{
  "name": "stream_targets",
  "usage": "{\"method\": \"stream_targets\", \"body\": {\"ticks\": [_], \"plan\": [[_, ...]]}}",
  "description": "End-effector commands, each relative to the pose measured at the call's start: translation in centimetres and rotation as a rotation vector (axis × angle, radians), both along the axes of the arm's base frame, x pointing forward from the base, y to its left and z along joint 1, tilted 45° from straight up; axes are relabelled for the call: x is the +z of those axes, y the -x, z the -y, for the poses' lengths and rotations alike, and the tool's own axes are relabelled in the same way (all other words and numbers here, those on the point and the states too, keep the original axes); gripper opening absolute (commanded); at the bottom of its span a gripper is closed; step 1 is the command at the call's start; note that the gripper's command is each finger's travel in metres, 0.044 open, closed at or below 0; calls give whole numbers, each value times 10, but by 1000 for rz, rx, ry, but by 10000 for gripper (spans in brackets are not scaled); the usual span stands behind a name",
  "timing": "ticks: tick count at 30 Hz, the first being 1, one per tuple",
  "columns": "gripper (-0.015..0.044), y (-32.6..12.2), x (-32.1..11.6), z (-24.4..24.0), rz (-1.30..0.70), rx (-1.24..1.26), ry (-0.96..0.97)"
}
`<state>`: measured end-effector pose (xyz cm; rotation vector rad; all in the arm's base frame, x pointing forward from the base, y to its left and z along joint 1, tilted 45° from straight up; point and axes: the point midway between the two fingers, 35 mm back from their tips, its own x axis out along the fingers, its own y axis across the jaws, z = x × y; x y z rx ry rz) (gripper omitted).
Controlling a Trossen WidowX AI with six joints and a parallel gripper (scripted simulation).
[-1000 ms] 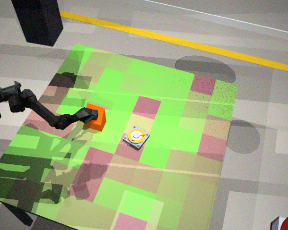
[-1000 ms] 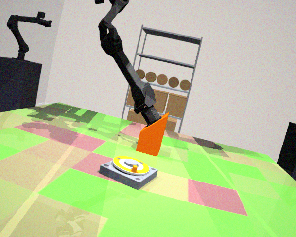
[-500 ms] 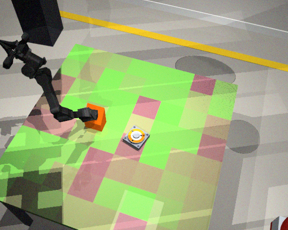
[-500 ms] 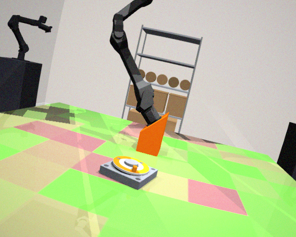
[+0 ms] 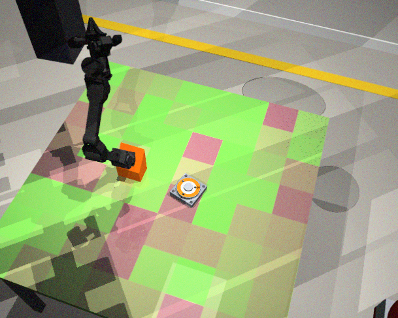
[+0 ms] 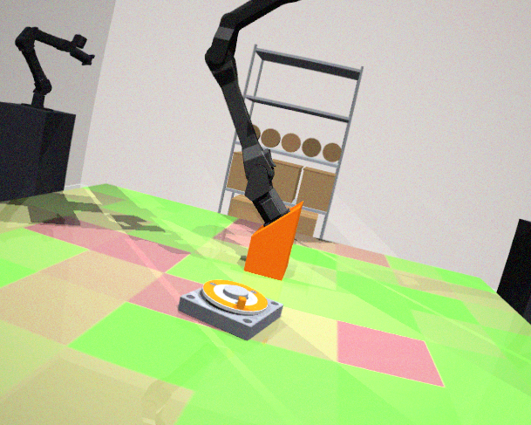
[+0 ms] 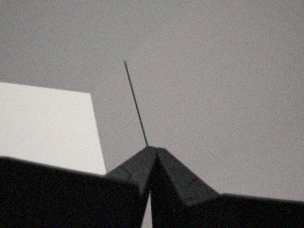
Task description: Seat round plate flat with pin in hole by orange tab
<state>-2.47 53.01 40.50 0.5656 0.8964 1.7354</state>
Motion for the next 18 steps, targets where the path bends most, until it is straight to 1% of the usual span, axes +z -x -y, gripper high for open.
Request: {"method": "stream_targets", "body": {"ticks": [1, 3, 7, 8, 9, 11, 15, 16, 18], "plan": [[0, -47, -31, -7, 28, -120, 74], [0, -94, -63, -8, 45, -244, 164], [0, -162, -112, 2, 66, -418, 307], [0, -167, -116, 3, 67, -432, 320], [0, -182, -127, 8, 71, -471, 357], [0, -224, -160, 25, 83, -580, 464], [0, -282, -209, 64, 97, -738, 640], [0, -286, -213, 67, 98, -749, 653], [0, -316, -240, 97, 104, -834, 764]]}}
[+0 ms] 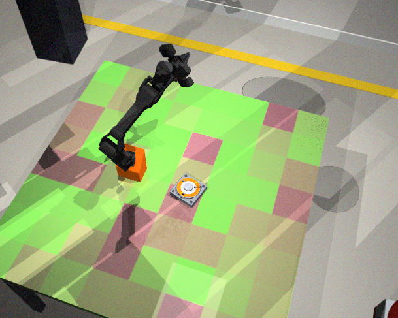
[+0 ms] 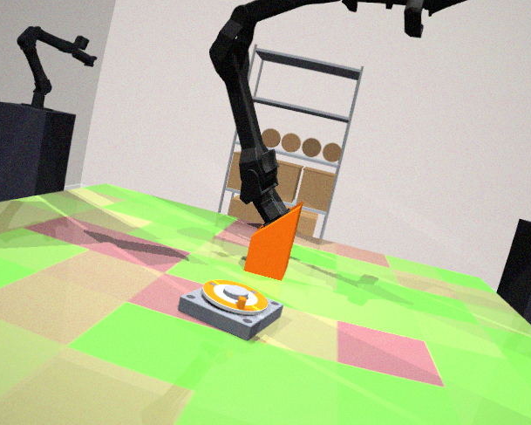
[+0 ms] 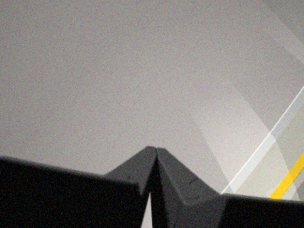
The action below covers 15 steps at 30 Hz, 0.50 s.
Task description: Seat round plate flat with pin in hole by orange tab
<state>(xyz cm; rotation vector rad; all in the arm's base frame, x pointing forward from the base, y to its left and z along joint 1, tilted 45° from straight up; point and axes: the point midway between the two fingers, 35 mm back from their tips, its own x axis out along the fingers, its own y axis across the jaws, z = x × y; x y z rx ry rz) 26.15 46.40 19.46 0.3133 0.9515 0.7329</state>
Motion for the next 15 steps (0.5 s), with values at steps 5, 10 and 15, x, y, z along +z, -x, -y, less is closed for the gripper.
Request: {"method": "stream_targets", "body": {"ticks": [5, 10, 15], "plan": [[0, -82, -86, 109, -35, -278, 359], [0, -111, -130, 194, -89, -427, 600], [0, -120, -161, 274, -162, -532, 822]]}}
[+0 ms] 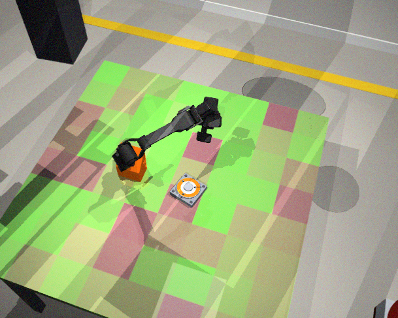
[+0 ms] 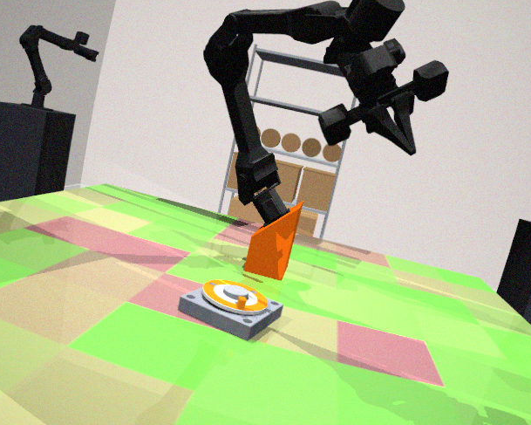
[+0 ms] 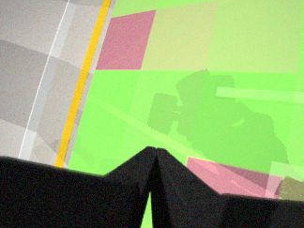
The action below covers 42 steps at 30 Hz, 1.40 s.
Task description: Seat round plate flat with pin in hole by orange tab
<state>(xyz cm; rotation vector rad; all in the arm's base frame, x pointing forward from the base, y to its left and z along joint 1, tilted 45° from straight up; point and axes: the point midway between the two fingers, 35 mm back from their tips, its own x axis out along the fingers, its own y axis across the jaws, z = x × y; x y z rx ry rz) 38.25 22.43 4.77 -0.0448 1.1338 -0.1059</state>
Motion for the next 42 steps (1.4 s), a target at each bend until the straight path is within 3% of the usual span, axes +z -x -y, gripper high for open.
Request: {"method": "stream_targets", "body": {"ticks": [1, 6, 12, 20, 28, 42], "plan": [[0, 1, -22, 59, -79, -76, 161], [0, 21, -48, 170, -270, -205, 444], [0, 43, -51, 245, -441, -261, 623], [0, 45, -54, 249, -449, -263, 630], [0, 49, -86, 279, -449, -264, 632], [0, 41, -76, 292, -448, -264, 633]]}}
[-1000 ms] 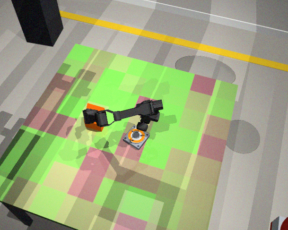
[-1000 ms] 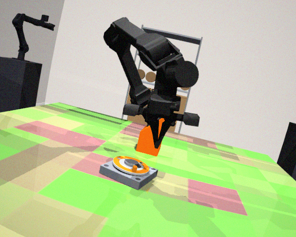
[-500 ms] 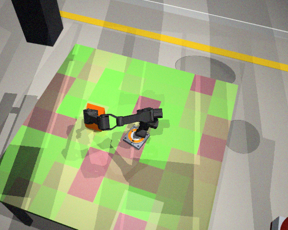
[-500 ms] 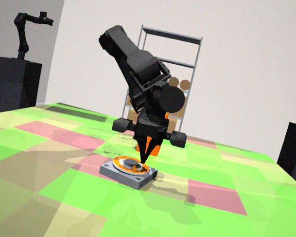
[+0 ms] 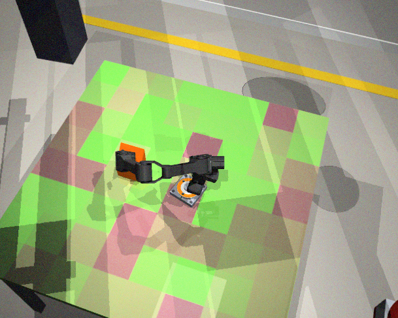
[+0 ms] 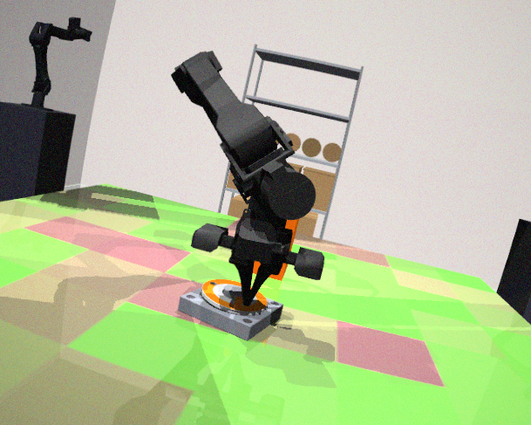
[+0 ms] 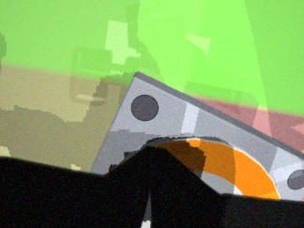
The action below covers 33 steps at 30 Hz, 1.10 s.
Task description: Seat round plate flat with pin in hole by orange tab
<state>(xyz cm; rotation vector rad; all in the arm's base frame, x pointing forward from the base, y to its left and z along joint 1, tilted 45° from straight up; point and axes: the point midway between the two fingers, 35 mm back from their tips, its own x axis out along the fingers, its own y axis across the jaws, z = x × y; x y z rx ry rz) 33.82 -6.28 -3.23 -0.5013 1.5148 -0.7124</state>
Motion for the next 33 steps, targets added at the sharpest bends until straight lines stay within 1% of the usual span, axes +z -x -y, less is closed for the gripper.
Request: {"method": "stream_targets", "body": {"ticks": [1, 33], "plan": [[0, -3, 4, 6, 3, -1, 4], [0, 3, 33, 33, 2, -1, 6]]}}
